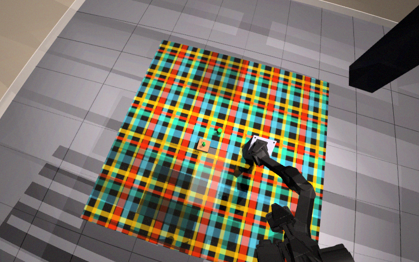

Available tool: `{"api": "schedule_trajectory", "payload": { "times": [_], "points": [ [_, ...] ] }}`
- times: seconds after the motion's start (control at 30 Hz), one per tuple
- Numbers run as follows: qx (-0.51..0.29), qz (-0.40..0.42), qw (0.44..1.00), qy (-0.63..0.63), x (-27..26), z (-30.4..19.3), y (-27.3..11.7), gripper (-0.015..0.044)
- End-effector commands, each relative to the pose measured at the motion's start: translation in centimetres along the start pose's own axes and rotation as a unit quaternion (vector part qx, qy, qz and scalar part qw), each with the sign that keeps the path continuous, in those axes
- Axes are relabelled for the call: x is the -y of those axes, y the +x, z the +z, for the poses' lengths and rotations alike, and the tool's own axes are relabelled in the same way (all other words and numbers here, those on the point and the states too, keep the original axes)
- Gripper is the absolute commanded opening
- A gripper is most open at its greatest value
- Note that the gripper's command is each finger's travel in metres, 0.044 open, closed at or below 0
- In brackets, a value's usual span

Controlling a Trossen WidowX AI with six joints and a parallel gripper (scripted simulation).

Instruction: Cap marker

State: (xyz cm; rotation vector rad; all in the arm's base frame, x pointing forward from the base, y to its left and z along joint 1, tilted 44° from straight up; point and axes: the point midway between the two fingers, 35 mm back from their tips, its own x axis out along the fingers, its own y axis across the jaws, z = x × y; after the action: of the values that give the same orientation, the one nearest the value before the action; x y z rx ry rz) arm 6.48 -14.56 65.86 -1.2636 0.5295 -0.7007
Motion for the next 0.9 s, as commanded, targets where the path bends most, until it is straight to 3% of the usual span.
{"api": "schedule_trajectory", "payload": {
  "times": [0.0, 0.2, 0.63, 0.87],
  "points": [
    [0.000, -0.001, 1.000, -0.001, 0.0, 0.1, 0.0, 0.0374],
    [-0.012, -0.057, 0.996, -0.069, 0.4, 4.1, -0.2, 0.0234],
    [0.025, -0.171, 0.931, -0.321, -4.9, 19.8, 3.2, 0.0234],
    [0.051, -0.172, 0.894, -0.410, -9.0, 23.3, 6.0, 0.0234]
  ]
}}
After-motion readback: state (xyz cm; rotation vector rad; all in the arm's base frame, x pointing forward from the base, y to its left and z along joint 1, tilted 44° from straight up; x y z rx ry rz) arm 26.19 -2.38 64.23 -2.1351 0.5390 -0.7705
